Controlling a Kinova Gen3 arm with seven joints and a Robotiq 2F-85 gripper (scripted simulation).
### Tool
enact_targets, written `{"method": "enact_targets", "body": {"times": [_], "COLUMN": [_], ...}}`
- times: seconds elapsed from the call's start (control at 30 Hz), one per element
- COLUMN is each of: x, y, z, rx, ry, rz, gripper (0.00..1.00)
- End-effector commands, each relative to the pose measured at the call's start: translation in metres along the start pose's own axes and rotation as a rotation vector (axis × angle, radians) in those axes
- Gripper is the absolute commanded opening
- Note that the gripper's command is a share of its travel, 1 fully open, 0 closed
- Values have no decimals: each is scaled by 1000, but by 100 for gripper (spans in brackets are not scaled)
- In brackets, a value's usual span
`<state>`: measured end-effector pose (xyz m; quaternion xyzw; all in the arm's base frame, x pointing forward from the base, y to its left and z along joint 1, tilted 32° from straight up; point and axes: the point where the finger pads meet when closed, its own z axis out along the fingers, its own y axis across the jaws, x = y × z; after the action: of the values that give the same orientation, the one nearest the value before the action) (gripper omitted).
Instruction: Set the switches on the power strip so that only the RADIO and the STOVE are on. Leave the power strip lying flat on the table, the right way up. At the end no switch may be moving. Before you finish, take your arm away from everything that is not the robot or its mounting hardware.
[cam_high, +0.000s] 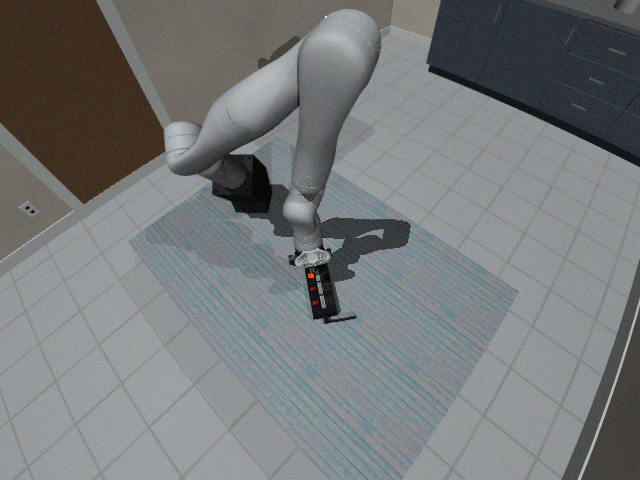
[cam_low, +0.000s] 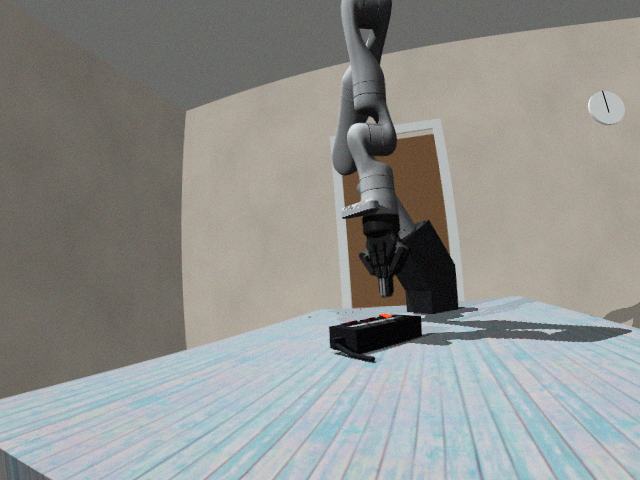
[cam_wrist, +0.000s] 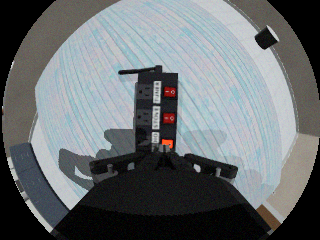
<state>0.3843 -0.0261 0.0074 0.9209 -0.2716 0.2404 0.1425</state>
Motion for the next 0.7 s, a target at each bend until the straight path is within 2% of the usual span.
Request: {"method": "enact_targets", "body": {"times": [0.0, 0.2, 0.4, 0.67], "x": [0, 3, 45, 46], "y": [0, -1, 0, 0], "z": [0, -1, -14, -14], "rx": [1, 1, 1, 1], "ry": [0, 0, 0, 0], "rz": [0, 0, 0, 0], "gripper": [0, 0, 0, 0]}}
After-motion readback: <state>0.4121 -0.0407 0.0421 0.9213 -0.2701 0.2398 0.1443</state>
